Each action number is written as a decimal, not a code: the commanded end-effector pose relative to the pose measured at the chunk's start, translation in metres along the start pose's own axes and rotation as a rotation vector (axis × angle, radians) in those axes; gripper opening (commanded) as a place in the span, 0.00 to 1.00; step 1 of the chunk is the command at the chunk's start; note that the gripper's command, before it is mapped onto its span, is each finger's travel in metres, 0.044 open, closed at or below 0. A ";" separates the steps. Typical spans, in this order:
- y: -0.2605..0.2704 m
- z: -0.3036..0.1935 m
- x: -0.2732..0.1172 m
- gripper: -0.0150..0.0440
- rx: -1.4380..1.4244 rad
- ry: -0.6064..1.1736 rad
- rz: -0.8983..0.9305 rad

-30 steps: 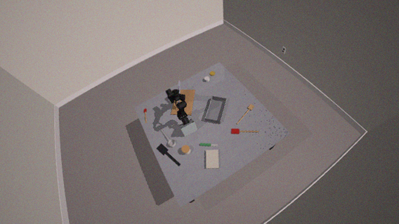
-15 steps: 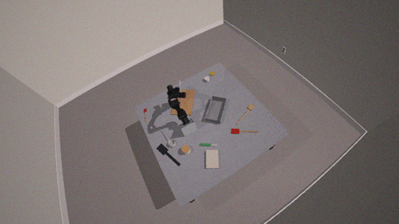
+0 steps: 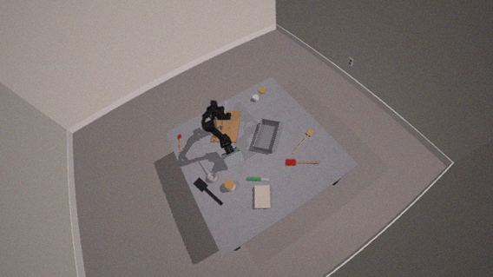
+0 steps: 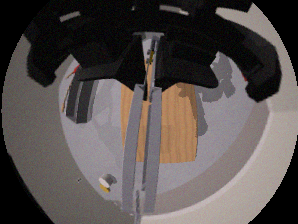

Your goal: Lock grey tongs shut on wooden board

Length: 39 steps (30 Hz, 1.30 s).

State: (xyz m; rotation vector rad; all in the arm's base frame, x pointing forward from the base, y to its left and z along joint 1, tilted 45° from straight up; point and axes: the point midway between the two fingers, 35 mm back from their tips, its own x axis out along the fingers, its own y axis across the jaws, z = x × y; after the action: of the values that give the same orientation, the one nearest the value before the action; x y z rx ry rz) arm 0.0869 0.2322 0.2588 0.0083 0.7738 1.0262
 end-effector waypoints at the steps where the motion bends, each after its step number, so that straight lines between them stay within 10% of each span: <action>1: 0.000 0.005 -0.003 0.00 0.026 0.076 0.026; 39: 0.000 0.010 0.004 0.00 0.177 0.293 0.132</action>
State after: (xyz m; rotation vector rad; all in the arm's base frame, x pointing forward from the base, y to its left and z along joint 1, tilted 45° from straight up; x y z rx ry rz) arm 0.0928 0.2346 0.2688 0.0645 1.1391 1.1023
